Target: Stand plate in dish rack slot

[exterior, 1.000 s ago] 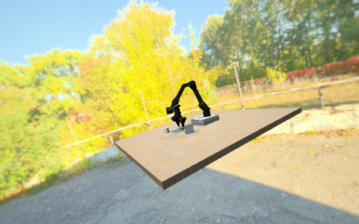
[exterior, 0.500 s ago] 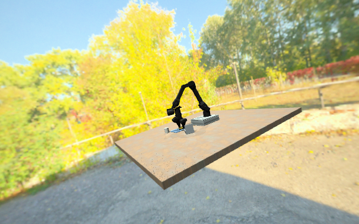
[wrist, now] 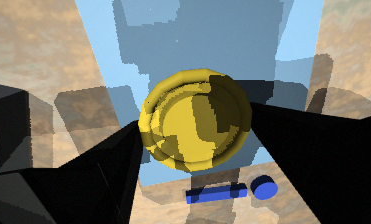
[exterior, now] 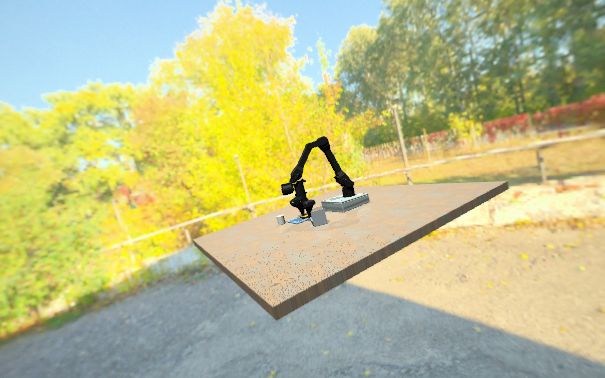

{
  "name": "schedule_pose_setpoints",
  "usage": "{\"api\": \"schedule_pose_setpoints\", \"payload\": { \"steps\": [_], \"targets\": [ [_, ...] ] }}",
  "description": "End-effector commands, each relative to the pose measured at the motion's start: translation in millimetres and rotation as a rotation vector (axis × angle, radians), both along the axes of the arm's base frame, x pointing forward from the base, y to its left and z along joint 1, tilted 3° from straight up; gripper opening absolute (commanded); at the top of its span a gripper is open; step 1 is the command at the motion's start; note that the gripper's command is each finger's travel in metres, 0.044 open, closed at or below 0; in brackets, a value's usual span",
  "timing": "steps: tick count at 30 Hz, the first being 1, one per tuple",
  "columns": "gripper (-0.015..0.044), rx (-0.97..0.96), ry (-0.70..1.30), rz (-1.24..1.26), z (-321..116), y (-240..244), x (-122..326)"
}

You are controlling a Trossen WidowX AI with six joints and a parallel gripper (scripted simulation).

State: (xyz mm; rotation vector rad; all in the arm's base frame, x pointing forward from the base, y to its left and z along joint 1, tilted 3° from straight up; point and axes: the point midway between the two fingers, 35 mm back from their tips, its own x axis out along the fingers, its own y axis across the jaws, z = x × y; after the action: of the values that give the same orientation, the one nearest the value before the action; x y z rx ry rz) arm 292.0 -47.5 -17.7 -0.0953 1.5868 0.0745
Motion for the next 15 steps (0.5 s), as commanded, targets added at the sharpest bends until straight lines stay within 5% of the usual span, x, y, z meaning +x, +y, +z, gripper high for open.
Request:
{"api": "schedule_pose_setpoints", "payload": {
  "steps": [1, 9, 15],
  "targets": [
    [0.0203, 0.001, 0.003, 0.001, 5, 0, 1],
    [0.0, 0.001, 0.002, 0.001, 44, -1, 12],
    [0.0, 0.001, 0.002, 0.001, 74, -1, 16]
  ]
}}
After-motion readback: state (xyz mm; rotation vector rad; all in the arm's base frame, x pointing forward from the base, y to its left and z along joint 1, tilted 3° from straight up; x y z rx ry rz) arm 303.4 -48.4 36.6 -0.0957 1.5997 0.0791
